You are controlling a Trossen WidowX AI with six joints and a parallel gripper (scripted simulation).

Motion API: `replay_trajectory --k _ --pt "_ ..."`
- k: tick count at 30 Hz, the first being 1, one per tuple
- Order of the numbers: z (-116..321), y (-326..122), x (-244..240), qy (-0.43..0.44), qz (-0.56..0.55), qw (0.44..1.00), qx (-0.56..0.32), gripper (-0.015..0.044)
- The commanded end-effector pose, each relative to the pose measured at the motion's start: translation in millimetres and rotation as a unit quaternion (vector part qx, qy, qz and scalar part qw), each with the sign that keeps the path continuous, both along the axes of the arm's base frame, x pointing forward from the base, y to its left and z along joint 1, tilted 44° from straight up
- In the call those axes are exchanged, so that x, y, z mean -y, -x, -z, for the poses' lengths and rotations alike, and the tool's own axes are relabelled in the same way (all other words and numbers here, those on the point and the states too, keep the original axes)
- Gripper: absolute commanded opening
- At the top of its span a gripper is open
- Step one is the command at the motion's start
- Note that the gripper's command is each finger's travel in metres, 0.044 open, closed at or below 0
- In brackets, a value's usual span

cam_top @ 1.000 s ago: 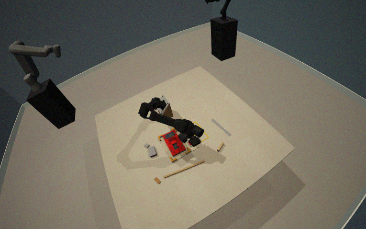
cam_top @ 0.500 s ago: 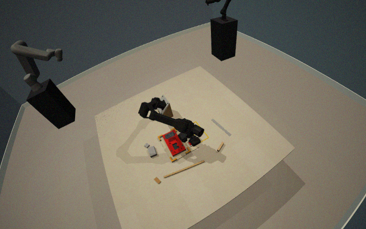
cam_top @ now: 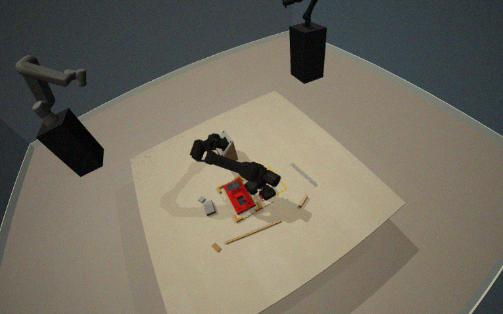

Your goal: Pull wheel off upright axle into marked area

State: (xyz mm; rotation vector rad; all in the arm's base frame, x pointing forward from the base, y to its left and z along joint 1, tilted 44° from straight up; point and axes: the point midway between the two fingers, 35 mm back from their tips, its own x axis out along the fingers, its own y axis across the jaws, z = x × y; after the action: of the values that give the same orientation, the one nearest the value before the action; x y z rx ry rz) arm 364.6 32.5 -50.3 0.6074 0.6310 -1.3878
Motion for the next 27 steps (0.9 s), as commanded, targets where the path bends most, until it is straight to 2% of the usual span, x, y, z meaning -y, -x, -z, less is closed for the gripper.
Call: replay_trajectory --k 1,27 --pt "-3.5 -0.7 -3.7 -0.003 0.0 1.0 0.004 0.0" --pt "-9.6 0.1 -9.7 -0.003 -0.001 1.0 0.003 0.0"
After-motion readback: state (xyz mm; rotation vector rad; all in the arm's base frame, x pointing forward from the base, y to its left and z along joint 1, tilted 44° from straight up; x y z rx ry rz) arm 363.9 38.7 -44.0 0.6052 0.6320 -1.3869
